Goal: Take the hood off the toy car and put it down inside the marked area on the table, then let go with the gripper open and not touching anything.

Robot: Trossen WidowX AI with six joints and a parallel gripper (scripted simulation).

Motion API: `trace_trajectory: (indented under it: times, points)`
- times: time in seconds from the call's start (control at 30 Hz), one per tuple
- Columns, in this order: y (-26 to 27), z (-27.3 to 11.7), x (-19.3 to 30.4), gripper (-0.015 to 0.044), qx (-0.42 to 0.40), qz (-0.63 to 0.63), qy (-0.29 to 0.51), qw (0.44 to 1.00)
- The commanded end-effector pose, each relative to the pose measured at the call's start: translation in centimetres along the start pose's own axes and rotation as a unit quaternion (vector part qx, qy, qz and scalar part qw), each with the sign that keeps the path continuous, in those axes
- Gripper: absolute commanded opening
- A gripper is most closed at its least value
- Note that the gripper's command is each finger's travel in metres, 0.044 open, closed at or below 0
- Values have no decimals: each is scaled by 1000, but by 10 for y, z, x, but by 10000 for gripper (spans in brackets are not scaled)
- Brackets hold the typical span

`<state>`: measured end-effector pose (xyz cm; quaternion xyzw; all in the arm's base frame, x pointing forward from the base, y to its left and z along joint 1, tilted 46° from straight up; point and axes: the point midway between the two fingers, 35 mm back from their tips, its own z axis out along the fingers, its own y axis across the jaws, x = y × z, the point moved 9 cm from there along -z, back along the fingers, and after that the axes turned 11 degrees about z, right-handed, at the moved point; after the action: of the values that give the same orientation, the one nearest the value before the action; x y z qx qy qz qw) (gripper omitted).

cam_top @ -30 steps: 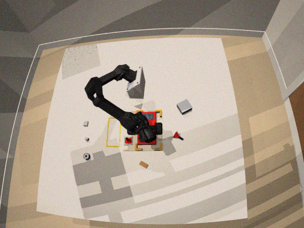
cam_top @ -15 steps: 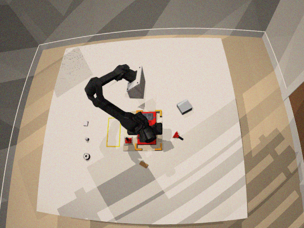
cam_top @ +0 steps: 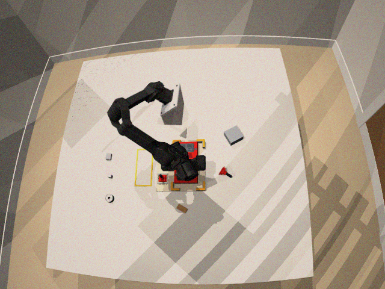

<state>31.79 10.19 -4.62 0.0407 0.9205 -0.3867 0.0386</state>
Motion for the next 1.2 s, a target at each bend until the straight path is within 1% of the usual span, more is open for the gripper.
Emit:
trace_trajectory:
  times: [0.0,1.17]
  points:
    - [0,-4,0,0,-2,1,-1,1000]
    - [0,-28,0,0,-2,0,-1,1000]
